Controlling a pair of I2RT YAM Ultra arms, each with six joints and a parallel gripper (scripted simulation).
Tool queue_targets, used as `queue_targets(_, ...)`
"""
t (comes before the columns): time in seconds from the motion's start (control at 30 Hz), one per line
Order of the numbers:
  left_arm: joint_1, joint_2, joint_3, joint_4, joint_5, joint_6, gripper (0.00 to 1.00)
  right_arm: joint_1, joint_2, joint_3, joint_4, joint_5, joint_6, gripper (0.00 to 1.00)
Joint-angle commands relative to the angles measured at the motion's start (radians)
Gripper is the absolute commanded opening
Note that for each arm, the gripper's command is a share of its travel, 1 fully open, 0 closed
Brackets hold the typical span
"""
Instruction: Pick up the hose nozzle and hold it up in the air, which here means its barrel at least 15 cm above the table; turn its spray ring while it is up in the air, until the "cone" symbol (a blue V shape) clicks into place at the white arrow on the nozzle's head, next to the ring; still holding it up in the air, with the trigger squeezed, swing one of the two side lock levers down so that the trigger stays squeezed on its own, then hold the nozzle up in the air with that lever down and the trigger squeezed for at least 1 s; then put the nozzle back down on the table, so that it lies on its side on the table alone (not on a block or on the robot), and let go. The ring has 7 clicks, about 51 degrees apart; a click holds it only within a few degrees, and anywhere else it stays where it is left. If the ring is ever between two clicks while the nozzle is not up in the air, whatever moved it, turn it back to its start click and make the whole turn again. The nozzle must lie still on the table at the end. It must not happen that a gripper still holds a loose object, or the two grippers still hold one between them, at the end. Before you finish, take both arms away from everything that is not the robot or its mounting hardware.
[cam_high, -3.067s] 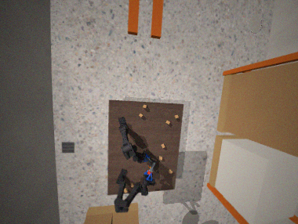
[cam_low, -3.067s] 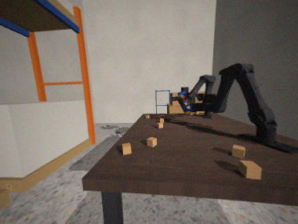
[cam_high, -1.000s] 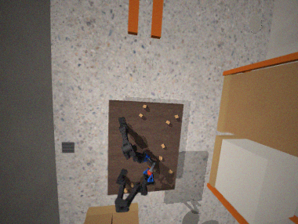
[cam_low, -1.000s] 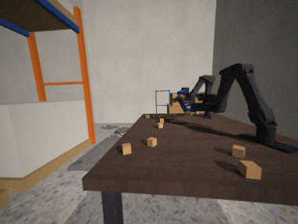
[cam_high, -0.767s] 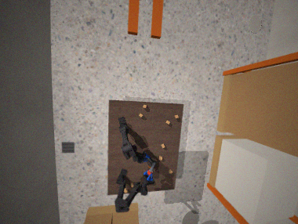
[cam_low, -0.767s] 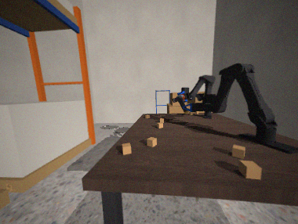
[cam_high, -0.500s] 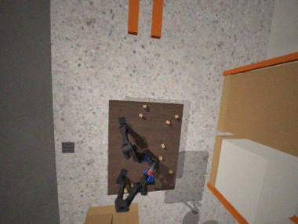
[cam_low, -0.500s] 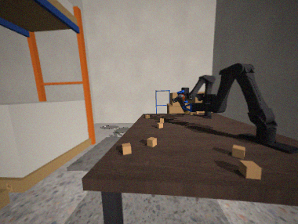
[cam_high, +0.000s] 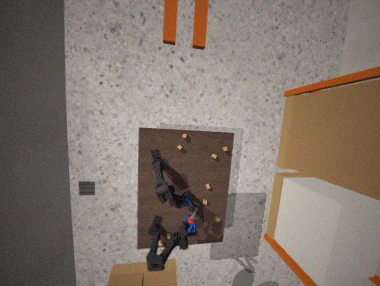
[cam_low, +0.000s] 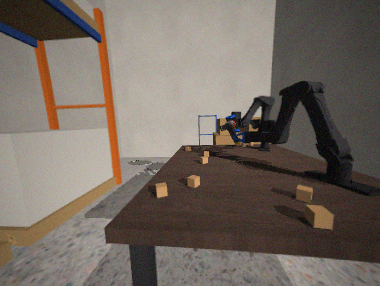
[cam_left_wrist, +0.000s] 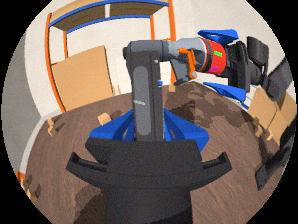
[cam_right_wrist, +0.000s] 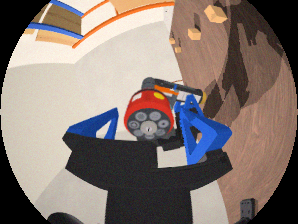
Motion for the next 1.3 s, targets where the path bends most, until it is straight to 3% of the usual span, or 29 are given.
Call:
queue_targets(0.0, 0.005, -0.043, 0.031, 0.076, 0.002, -0.011, 0.36, -0.027, -0.033, -0.032, 0.028, -0.034, 0.002, 0.92)
queue_targets(0.1, 0.005, -0.043, 0.031, 0.076, 0.002, -0.011, 0.36, -0.028, -0.031, 0.007, 0.025, -0.018, -0.01, 0.92)
queue_targets(0.2, 0.005, -0.043, 0.031, 0.076, 0.002, -0.011, 0.36, -0.057, -0.045, -0.035, 0.03, -0.065, 0.006, 0.92)
queue_targets(0.3, 0.005, -0.043, 0.031, 0.076, 0.002, -0.011, 0.36, -0.043, -0.053, 0.022, 0.027, -0.043, -0.004, 0.92)
queue_targets(0.83, 0.005, -0.043, 0.031, 0.076, 0.002, -0.011, 0.36, -0.046, -0.056, 0.022, 0.03, -0.042, -0.06, 0.92)
queue_targets(0.87, 0.005, -0.043, 0.031, 0.076, 0.002, -0.011, 0.36, -0.016, -0.004, 0.028, 0.032, -0.005, -0.045, 0.92)
queue_targets(1.03, 0.005, -0.043, 0.031, 0.076, 0.002, -0.011, 0.36, 0.017, 0.011, 0.037, 0.038, 0.03, -0.023, 0.92)
queue_targets(1.27, 0.005, -0.043, 0.031, 0.076, 0.002, -0.011, 0.36, 0.012, -0.014, 0.036, 0.033, 0.011, -0.04, 0.92)
